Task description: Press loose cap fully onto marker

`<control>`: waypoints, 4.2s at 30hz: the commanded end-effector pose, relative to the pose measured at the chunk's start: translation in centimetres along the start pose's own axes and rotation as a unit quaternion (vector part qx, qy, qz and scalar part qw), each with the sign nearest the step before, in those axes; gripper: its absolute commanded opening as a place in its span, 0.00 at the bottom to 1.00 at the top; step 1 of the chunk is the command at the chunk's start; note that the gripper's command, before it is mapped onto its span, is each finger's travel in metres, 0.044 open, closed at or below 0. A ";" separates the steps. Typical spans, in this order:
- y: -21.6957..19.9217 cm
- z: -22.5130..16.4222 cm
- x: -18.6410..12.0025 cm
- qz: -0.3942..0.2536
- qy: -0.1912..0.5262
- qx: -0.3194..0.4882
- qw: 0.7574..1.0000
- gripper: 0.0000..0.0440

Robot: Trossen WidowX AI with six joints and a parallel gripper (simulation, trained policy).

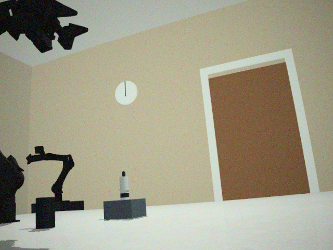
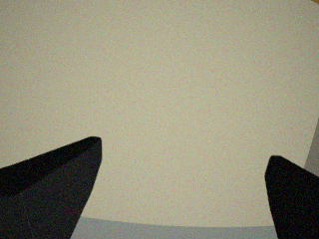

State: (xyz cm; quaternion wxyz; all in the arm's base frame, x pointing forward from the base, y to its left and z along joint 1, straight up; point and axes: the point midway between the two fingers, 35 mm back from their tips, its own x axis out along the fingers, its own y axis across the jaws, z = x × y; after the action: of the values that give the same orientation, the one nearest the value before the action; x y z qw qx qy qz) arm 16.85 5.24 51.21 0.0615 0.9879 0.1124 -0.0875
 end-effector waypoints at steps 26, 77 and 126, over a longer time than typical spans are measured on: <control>-1.5 4.4 5.1 -0.002 -0.130 -0.029 0.991 0.75; 2.0 13.1 11.9 0.047 -0.352 0.014 0.935 0.76; 9.3 20.9 15.4 0.088 -0.500 0.106 0.855 0.75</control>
State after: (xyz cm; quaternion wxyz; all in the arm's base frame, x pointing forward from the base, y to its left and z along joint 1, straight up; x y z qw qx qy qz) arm 30.35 -3.09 29.27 0.0155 0.8216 -0.0303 -0.5690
